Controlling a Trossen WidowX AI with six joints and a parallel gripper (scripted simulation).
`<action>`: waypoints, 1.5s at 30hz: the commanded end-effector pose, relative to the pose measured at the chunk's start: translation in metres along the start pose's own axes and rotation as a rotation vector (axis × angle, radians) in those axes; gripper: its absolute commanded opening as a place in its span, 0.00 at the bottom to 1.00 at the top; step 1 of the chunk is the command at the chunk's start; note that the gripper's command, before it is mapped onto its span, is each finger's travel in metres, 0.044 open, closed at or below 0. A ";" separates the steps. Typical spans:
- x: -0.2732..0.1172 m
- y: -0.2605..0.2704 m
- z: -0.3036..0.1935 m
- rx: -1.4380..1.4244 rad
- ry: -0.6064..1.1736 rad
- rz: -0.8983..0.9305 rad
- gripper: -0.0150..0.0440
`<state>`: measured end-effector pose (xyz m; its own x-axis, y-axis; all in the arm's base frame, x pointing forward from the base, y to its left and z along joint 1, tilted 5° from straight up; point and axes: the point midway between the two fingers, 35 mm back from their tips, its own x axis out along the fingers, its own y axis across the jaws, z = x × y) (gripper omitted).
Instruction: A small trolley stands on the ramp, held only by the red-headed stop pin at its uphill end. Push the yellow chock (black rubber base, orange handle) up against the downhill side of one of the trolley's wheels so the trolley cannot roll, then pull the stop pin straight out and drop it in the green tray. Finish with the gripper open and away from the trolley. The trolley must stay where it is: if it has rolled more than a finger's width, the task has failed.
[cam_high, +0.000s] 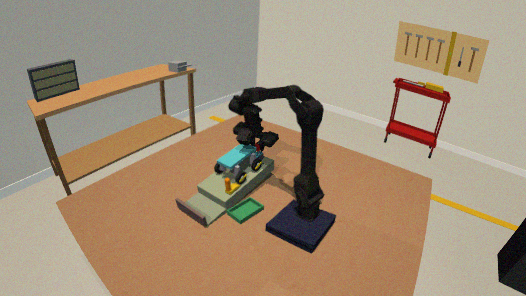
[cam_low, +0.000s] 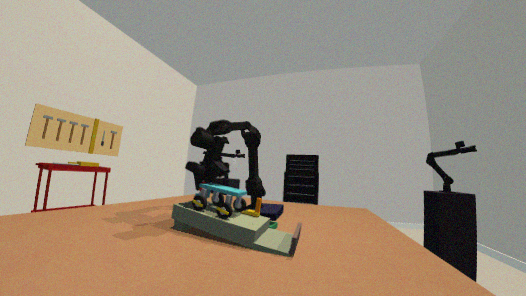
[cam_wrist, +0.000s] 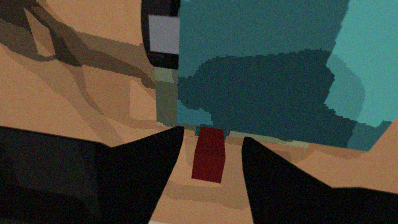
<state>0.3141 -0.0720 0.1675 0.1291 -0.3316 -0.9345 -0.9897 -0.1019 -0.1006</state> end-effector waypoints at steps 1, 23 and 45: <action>0.006 0.001 0.001 -0.004 -0.003 0.004 0.58; 0.002 0.001 -0.001 -0.002 -0.001 0.003 0.25; -0.015 0.003 -0.002 -0.004 -0.003 0.004 0.25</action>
<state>0.3097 -0.0692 0.1778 0.1220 -0.3256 -0.9376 -0.9900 -0.1076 -0.0915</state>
